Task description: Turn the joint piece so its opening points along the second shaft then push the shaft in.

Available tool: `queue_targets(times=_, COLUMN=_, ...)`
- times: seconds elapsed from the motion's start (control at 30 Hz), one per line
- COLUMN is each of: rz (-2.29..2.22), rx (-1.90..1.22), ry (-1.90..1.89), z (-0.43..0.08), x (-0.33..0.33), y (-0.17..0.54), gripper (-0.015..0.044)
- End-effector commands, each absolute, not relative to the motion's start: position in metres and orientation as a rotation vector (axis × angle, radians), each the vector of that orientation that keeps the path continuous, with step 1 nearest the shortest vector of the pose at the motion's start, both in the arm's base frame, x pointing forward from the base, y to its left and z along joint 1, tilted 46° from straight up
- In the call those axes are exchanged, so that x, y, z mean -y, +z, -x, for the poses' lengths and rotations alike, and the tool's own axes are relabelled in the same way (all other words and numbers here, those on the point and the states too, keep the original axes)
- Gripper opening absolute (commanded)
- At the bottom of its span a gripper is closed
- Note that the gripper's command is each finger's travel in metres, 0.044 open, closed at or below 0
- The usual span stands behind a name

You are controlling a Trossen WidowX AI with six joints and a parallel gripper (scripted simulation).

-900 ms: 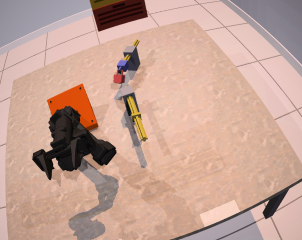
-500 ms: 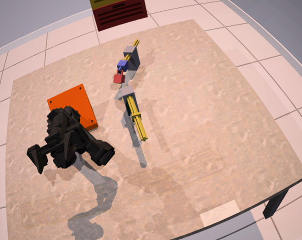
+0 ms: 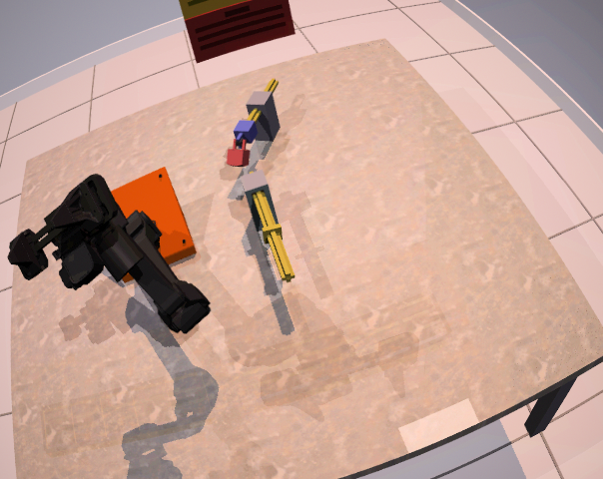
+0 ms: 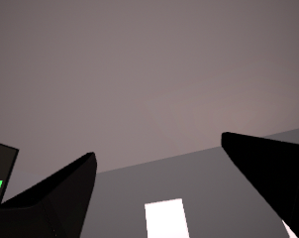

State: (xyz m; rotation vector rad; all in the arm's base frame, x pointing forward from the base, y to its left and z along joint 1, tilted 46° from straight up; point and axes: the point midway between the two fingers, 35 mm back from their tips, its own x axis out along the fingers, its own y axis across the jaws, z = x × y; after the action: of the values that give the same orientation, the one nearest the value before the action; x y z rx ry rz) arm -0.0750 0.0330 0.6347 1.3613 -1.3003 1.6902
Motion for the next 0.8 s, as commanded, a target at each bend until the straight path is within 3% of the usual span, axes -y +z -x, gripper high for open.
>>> queue_targets(times=0.0, rz=-1.245, rx=1.177, ry=1.781, z=0.091, x=-0.079, y=0.632, gripper=0.0440)
queue_targets(times=0.77, rz=-0.704, rx=0.505, ry=1.891, z=0.101, x=-0.297, y=0.561, gripper=0.0440)
